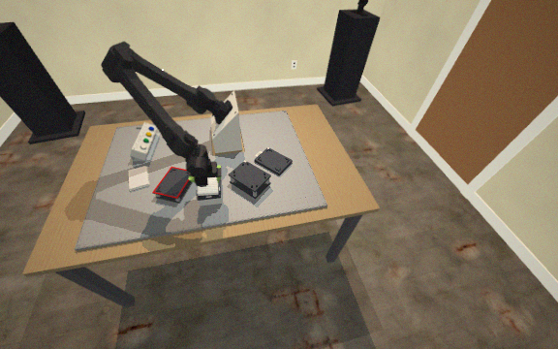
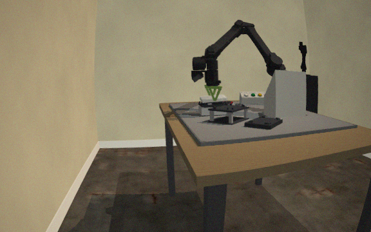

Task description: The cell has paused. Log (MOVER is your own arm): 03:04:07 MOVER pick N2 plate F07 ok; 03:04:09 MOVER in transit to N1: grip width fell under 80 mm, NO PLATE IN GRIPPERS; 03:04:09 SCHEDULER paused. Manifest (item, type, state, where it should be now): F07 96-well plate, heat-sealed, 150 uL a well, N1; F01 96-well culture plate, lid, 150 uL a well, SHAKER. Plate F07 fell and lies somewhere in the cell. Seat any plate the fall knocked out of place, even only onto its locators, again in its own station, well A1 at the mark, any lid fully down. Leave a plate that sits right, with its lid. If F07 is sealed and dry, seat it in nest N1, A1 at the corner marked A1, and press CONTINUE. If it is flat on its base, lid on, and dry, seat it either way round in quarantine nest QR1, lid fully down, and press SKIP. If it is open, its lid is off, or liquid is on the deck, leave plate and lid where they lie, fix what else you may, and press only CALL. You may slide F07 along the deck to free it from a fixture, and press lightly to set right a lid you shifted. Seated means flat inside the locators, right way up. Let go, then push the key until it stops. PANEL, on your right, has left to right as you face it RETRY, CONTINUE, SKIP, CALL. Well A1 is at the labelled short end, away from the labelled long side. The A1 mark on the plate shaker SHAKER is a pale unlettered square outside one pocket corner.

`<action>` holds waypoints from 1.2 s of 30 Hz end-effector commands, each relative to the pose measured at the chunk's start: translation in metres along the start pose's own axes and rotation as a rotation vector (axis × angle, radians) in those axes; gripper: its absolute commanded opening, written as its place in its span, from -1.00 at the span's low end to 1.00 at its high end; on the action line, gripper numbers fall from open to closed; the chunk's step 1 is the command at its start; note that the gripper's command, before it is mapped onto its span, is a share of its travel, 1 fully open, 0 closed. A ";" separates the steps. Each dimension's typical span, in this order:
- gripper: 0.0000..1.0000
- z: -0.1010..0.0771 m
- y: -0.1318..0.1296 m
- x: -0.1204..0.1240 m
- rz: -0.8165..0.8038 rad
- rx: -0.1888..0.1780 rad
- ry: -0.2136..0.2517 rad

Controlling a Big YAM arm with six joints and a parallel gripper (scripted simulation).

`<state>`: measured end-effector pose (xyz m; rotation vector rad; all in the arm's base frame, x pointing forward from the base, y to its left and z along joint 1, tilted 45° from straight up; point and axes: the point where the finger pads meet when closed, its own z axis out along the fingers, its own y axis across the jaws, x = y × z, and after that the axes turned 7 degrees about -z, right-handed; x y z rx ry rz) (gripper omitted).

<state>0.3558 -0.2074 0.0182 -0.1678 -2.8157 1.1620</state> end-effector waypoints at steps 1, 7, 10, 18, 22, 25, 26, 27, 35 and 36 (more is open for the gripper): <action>-1.00 0.005 -0.003 -0.003 -0.004 0.001 -0.004; -1.00 -0.001 -0.004 -0.010 0.003 0.003 -0.025; -1.00 -0.001 -0.004 -0.010 0.003 0.003 -0.025; -1.00 -0.001 -0.004 -0.010 0.003 0.003 -0.025; -1.00 -0.001 -0.004 -0.010 0.003 0.003 -0.025; -1.00 0.000 -0.001 -0.007 -0.008 0.003 -0.029; -1.00 0.002 -0.001 -0.006 -0.009 0.002 -0.025; -1.00 0.004 -0.001 -0.005 -0.009 0.002 -0.020; -1.00 0.011 -0.001 -0.003 -0.007 0.000 -0.007; -1.00 0.011 -0.001 -0.003 -0.007 0.000 -0.008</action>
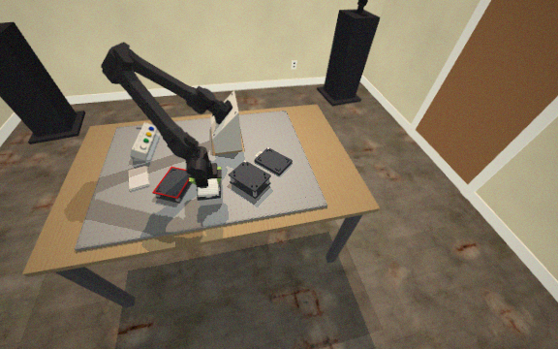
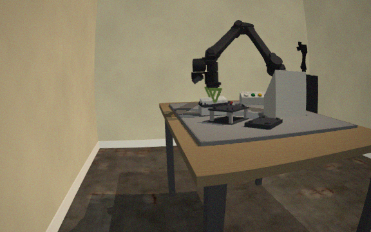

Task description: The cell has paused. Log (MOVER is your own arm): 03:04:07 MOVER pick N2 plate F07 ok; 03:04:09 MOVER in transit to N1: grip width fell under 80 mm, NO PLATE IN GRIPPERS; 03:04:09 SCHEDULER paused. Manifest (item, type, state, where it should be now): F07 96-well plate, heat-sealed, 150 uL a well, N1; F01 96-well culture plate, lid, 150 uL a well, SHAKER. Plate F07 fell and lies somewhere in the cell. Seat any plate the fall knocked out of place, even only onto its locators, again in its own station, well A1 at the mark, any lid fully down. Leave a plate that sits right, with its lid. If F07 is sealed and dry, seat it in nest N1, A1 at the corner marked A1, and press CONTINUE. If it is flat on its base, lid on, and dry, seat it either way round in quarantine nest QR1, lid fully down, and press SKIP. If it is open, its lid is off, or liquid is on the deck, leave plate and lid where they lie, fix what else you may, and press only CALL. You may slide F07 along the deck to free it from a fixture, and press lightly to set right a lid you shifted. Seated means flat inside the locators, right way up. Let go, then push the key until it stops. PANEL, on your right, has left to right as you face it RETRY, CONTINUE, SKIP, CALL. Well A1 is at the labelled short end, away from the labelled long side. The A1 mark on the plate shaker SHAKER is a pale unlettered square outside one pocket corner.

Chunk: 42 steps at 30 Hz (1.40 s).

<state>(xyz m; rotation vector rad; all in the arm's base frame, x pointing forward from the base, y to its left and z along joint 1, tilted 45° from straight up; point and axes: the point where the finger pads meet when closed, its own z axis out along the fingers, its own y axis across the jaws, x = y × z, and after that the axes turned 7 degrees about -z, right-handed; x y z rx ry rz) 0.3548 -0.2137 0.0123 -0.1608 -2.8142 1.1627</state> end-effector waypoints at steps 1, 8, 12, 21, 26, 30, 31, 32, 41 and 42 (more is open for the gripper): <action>-1.00 0.001 -0.001 -0.003 -0.002 -0.001 -0.010; -1.00 0.006 -0.001 -0.002 -0.002 -0.001 -0.002; -1.00 0.007 -0.001 -0.002 -0.002 -0.001 -0.001; -1.00 0.010 -0.001 -0.002 -0.002 -0.001 -0.001; -1.00 0.011 -0.001 -0.002 -0.002 -0.001 -0.001; -1.00 0.011 -0.001 -0.002 -0.002 -0.001 -0.001; -1.00 0.012 0.000 -0.001 -0.003 -0.001 0.000; -1.00 0.012 0.000 -0.001 -0.003 -0.002 0.000; -1.00 0.013 0.000 0.000 -0.003 -0.002 0.000; -1.00 0.014 0.000 0.000 -0.003 -0.002 0.000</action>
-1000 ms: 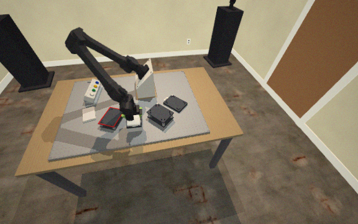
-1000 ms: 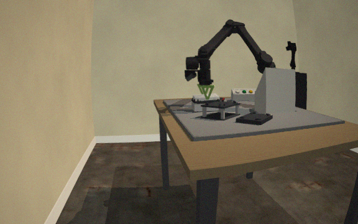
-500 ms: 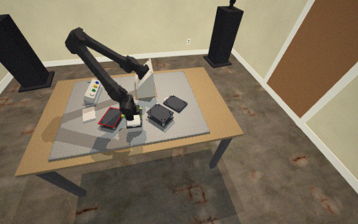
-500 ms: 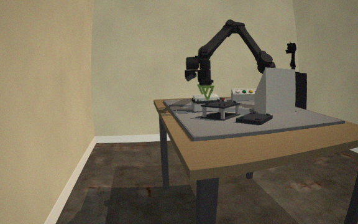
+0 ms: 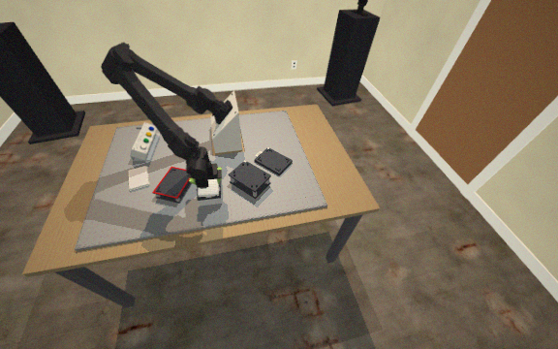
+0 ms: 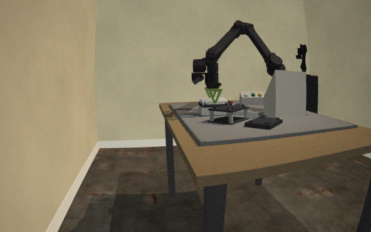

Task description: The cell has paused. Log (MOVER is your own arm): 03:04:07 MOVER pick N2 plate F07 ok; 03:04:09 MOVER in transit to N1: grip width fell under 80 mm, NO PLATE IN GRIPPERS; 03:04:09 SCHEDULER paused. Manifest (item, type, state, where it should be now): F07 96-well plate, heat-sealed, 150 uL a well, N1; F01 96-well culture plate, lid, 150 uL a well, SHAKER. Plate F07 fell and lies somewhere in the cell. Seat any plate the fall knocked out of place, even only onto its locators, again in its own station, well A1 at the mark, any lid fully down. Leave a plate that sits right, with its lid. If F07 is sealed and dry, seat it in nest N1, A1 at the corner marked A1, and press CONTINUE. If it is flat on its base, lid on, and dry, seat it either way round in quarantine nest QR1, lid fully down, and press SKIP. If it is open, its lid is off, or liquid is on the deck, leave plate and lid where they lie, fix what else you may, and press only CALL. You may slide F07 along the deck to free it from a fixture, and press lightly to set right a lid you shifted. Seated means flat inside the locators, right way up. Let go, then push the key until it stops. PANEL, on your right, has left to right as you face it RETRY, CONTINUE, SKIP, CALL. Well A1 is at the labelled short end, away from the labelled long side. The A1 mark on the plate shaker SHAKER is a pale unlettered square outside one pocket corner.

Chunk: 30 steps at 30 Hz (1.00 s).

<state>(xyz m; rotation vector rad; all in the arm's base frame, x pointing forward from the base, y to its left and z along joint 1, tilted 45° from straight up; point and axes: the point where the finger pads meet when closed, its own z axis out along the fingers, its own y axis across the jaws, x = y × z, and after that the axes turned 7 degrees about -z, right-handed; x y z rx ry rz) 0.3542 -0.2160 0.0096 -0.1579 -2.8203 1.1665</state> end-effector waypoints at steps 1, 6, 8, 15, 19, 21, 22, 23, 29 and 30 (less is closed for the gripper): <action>-1.00 0.010 0.000 0.000 -0.004 -0.002 0.007; -1.00 0.011 0.000 0.000 -0.004 -0.002 0.008; -1.00 0.011 0.001 0.002 -0.006 -0.003 0.010; -1.00 0.012 0.001 0.002 -0.005 -0.003 0.009; -1.00 0.013 0.001 0.002 -0.006 -0.003 0.010; -1.00 0.013 0.001 0.002 -0.006 -0.003 0.010; -1.00 0.013 0.001 0.002 -0.006 -0.003 0.009; -1.00 0.013 0.001 0.003 -0.006 -0.003 0.010; -1.00 0.014 0.001 0.003 -0.006 -0.003 0.010; -1.00 0.014 0.001 0.003 -0.006 -0.003 0.010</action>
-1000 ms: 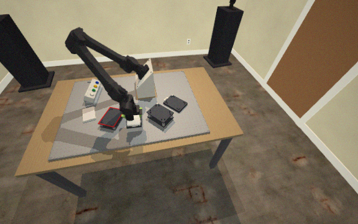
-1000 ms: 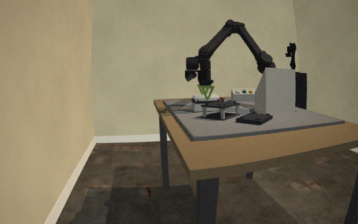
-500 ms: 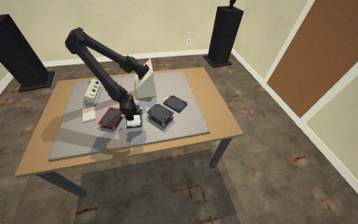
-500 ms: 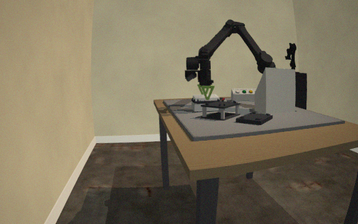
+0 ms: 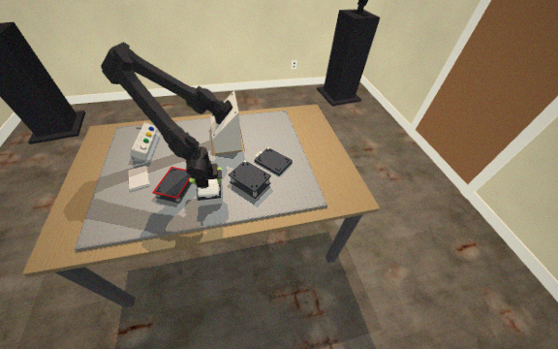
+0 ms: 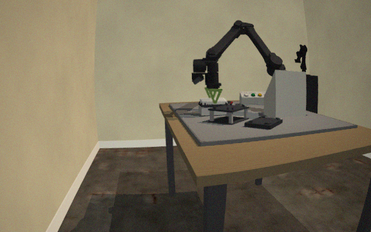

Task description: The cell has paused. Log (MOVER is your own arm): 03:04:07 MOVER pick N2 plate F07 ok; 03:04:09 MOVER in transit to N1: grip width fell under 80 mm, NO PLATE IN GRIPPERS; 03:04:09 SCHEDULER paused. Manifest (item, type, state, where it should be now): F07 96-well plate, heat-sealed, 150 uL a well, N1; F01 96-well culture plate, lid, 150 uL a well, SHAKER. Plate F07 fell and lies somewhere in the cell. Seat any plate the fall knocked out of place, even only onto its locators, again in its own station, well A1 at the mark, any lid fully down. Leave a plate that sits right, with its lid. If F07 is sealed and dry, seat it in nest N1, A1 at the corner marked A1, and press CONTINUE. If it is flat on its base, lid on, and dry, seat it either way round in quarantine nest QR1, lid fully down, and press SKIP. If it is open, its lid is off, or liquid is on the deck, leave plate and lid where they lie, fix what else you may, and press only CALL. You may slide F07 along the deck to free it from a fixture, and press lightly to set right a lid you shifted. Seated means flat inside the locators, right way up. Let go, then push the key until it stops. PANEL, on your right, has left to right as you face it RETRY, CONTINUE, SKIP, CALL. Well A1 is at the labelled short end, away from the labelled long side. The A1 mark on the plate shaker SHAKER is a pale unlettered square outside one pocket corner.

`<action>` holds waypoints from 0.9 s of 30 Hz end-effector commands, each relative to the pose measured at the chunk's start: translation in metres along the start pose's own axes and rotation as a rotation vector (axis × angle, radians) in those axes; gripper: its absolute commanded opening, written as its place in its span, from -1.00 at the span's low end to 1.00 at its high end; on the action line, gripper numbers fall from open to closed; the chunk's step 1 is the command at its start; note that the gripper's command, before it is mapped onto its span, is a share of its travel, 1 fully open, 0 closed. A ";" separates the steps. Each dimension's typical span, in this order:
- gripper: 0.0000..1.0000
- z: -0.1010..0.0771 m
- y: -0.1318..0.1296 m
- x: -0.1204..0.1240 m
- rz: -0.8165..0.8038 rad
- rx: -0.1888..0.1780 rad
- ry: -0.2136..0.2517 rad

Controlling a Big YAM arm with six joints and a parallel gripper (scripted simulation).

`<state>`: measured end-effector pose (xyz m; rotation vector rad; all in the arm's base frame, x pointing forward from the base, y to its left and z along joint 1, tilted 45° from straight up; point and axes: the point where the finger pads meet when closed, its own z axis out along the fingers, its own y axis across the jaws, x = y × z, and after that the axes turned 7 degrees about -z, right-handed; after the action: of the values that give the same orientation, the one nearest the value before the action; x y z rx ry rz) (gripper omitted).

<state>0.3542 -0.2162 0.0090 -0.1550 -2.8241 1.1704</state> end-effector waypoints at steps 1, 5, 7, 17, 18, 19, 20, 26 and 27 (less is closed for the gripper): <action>-1.00 0.013 0.001 0.003 -0.007 -0.005 0.015; -1.00 0.014 0.001 0.003 -0.007 -0.005 0.015; -1.00 0.014 0.001 0.004 -0.007 -0.005 0.015; -1.00 0.015 0.001 0.004 -0.007 -0.005 0.015; -1.00 0.015 0.001 0.004 -0.007 -0.005 0.015; -1.00 0.015 0.001 0.004 -0.007 -0.005 0.015; -1.00 0.015 0.001 0.004 -0.007 -0.005 0.015; -1.00 0.016 0.001 0.004 -0.007 -0.005 0.015; -1.00 0.016 0.001 0.005 -0.007 -0.005 0.015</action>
<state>0.3542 -0.2163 0.0089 -0.1508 -2.8283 1.1740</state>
